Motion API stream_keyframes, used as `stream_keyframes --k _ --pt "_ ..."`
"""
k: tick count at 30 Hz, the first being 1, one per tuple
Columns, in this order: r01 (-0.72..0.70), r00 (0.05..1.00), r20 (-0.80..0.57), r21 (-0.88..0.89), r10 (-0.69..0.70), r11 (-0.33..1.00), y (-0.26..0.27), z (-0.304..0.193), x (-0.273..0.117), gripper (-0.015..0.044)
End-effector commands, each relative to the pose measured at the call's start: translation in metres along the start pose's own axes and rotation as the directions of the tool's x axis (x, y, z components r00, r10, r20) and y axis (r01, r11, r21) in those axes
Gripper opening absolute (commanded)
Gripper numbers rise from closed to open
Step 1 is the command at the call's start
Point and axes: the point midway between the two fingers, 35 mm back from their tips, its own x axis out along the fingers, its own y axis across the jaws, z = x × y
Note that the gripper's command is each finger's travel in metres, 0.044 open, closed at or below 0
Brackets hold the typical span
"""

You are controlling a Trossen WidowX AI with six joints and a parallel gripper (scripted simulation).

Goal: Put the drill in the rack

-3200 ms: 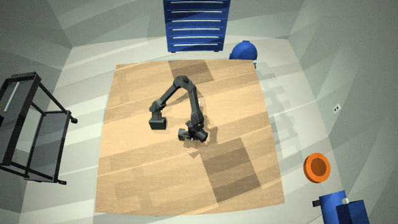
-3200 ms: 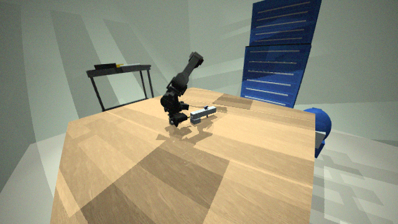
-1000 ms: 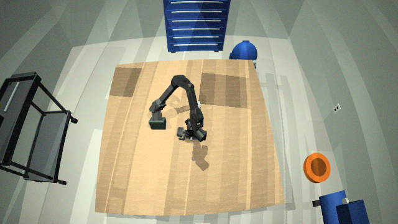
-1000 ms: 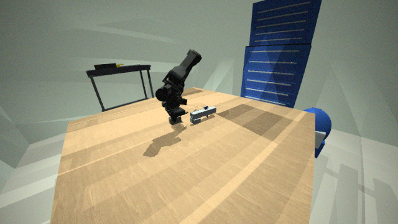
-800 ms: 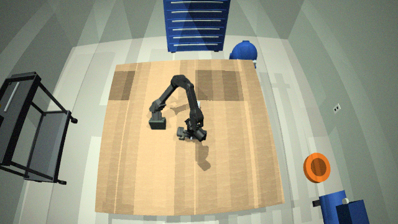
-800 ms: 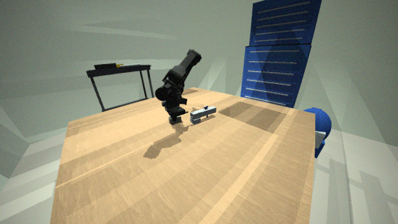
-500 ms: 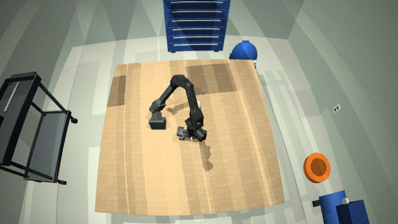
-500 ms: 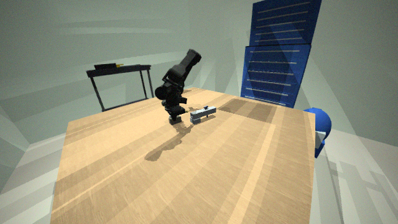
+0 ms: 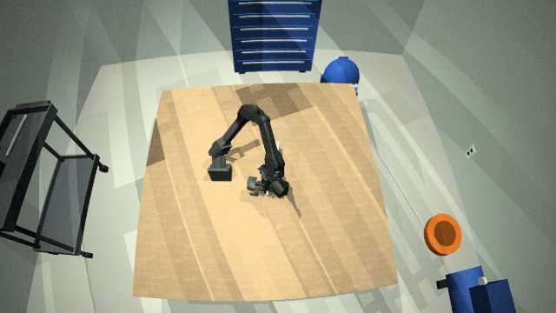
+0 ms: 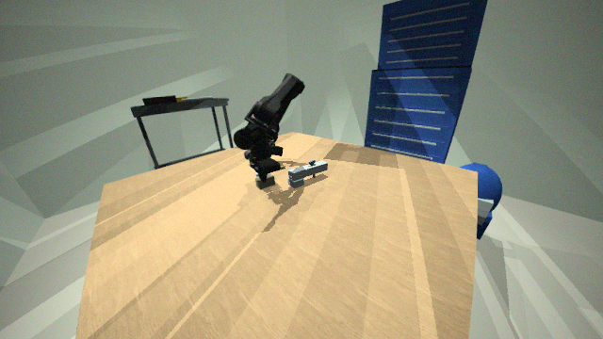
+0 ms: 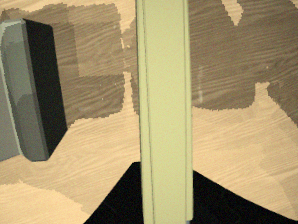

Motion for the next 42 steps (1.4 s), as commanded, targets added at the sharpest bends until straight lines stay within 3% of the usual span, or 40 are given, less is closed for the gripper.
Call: stream_keyframes --k 1,42 --pt "0.0 1.0 -0.005 -0.006 0.0 1.0 0.002 -0.001 -0.001 0.0" --pt "-0.003 1.0 -0.007 -0.003 0.003 1.0 0.067 -0.017 0.004 0.0"
